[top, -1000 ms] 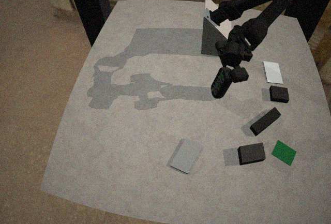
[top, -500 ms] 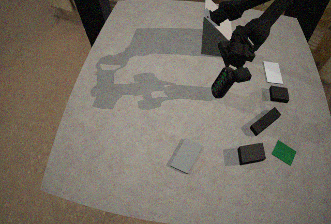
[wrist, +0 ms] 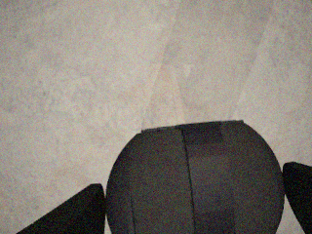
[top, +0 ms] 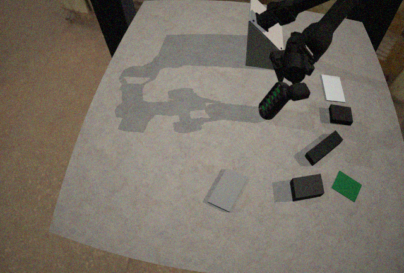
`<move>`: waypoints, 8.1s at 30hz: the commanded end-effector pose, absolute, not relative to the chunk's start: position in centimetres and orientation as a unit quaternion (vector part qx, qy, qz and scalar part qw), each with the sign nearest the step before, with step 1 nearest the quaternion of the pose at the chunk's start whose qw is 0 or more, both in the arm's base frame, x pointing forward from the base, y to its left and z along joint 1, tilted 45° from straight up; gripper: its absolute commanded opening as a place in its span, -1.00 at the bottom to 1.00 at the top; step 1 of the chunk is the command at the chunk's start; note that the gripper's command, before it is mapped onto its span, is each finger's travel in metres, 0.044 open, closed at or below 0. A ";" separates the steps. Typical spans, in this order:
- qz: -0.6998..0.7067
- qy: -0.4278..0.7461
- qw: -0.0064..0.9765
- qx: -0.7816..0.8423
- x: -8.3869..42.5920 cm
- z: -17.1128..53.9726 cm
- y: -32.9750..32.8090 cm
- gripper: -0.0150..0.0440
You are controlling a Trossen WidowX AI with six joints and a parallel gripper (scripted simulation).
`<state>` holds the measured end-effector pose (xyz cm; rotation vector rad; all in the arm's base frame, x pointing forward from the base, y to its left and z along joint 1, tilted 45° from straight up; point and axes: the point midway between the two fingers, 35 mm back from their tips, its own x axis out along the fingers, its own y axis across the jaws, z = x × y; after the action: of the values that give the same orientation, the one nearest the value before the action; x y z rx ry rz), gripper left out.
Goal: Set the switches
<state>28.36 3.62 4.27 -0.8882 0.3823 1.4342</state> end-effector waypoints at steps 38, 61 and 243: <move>0.635 0.168 0.647 -0.387 27.5 4.9 7.0 0.65; 0.635 0.168 0.647 -0.387 27.2 5.2 8.8 0.65; 0.636 0.158 0.648 -0.387 27.3 5.8 6.5 0.29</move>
<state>27.23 6.55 5.59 -0.8731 0.3695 1.4472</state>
